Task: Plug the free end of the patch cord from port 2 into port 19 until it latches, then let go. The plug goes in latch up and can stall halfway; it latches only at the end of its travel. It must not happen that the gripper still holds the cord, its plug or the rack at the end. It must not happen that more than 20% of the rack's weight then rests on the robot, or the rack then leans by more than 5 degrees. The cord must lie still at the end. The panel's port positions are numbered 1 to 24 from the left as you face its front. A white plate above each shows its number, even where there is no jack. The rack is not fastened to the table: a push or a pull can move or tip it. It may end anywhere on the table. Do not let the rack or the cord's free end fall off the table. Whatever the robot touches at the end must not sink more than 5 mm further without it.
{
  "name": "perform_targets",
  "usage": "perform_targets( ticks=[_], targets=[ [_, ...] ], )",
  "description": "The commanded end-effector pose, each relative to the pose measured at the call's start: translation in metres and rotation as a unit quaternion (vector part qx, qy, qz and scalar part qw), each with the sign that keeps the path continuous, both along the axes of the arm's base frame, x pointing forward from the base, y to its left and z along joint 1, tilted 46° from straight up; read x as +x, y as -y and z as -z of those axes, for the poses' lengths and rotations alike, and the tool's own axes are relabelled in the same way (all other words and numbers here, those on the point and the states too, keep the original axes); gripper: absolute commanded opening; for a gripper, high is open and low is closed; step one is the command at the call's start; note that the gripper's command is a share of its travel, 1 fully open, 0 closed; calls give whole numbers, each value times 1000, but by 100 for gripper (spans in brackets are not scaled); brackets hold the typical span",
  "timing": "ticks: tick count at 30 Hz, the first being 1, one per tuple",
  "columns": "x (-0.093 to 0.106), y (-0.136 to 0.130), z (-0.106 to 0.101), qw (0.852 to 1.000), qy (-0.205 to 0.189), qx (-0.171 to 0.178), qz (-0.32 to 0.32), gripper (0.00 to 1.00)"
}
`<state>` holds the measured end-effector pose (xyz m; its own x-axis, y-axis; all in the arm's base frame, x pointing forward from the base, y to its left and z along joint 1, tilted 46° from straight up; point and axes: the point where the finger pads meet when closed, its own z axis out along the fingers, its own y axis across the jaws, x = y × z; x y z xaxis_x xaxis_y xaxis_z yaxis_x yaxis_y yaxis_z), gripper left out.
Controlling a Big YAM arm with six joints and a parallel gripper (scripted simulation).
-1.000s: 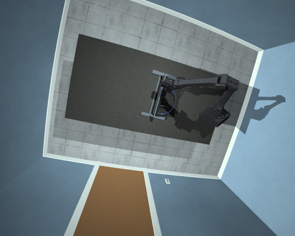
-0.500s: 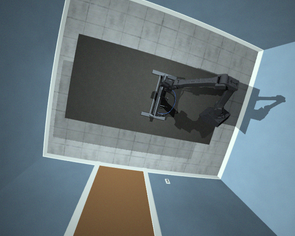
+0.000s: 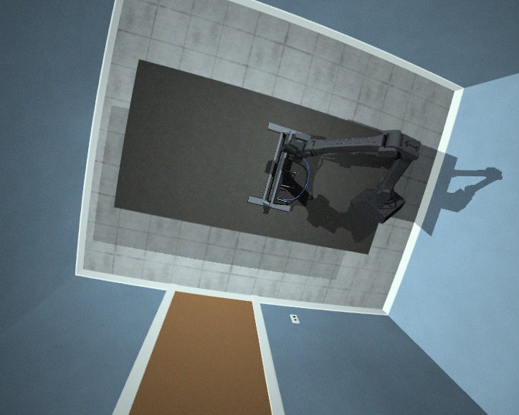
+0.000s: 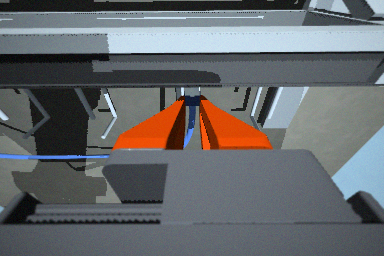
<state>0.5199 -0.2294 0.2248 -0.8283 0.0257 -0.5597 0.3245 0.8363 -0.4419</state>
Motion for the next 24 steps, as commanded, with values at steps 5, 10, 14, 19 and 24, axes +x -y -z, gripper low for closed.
perform_targets(
  ticks=[5, 10, 14, 19, 24],
  targets=[
    [16, -6, -17, 1000, 21, -7, -10, 0],
    [17, -6, -18, 1000, 21, -8, -12, 0],
    [18, -6, -18, 1000, 20, -9, -13, 0],
    [18, -7, -18, 1000, 20, -9, -15, 0],
    [19, -7, -18, 1000, 17, -9, -15, 0]
  ],
)
